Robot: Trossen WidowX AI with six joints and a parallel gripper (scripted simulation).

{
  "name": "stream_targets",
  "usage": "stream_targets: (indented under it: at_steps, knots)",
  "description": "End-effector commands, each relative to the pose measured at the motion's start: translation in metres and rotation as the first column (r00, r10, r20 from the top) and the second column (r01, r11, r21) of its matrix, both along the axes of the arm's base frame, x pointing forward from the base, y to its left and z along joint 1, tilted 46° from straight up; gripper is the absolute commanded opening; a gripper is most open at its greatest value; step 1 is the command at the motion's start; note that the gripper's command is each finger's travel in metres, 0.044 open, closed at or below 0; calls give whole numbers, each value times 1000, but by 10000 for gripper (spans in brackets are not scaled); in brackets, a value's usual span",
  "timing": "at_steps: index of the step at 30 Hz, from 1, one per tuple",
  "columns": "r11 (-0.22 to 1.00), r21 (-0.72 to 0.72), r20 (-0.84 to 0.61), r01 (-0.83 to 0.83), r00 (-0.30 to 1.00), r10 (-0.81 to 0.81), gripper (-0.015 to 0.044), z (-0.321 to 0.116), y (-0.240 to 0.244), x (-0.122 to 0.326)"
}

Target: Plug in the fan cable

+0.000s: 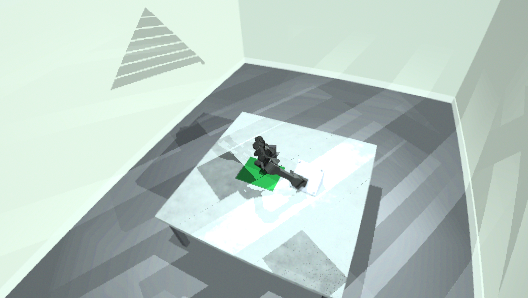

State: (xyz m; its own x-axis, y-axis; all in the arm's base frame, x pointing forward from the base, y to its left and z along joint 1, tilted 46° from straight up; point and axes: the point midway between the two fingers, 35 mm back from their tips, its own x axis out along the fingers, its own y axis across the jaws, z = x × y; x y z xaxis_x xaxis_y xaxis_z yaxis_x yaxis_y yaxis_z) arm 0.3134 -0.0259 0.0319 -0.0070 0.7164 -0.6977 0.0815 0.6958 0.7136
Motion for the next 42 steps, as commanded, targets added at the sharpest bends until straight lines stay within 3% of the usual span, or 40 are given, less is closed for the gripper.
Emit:
stream_targets:
  at_steps: [1,12,42]
  knots:
    - [996,-5,-101,90,991,-90,0,-5,-2,-4]
    - [949,-55,-326,309,893,-310,0,-11,-6,-8]
    - [948,-57,-331,313,890,-314,0,-6,-5,-17]
